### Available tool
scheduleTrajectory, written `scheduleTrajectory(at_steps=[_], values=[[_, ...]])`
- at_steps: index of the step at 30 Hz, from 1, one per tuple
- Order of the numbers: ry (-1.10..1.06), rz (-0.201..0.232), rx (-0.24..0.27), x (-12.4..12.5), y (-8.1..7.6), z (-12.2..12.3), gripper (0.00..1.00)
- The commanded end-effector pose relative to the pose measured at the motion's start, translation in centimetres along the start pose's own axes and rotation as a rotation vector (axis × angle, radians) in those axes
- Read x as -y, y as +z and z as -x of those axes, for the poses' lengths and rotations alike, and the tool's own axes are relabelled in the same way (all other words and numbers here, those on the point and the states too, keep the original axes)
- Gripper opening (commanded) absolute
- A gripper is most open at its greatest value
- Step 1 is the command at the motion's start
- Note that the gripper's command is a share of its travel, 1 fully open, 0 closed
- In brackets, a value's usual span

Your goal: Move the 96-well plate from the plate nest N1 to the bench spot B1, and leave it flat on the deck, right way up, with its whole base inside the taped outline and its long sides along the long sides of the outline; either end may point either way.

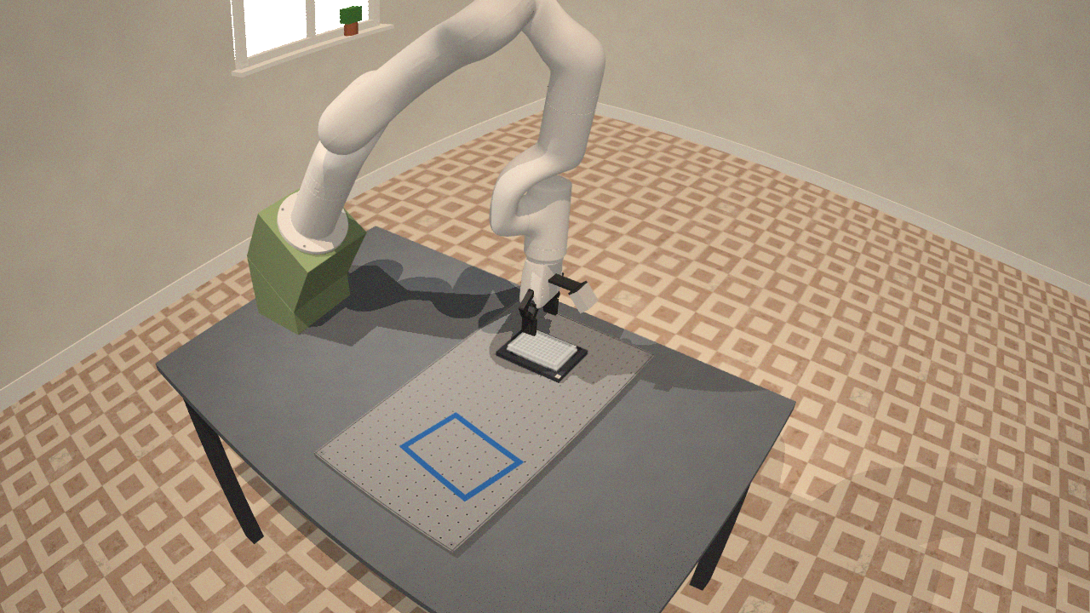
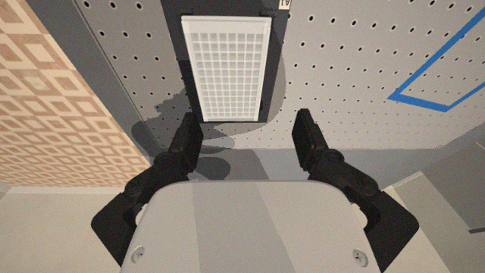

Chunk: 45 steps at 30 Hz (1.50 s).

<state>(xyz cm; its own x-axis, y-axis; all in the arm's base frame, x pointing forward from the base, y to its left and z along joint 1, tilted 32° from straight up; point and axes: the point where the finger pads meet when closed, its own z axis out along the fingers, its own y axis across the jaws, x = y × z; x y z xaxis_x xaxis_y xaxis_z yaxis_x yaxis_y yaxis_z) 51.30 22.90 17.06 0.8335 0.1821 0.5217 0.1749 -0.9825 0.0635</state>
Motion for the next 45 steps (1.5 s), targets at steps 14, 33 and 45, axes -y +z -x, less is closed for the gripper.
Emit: scheduleTrajectory(at_steps=[14,33,45], values=[[0.080,-0.058,-0.014,1.6,-0.6,0.1,1.00],[0.080,-0.058,-0.014,1.7,1.9,0.1,1.00],[0.080,-0.058,-0.014,1.8,3.6,0.1,1.00]])
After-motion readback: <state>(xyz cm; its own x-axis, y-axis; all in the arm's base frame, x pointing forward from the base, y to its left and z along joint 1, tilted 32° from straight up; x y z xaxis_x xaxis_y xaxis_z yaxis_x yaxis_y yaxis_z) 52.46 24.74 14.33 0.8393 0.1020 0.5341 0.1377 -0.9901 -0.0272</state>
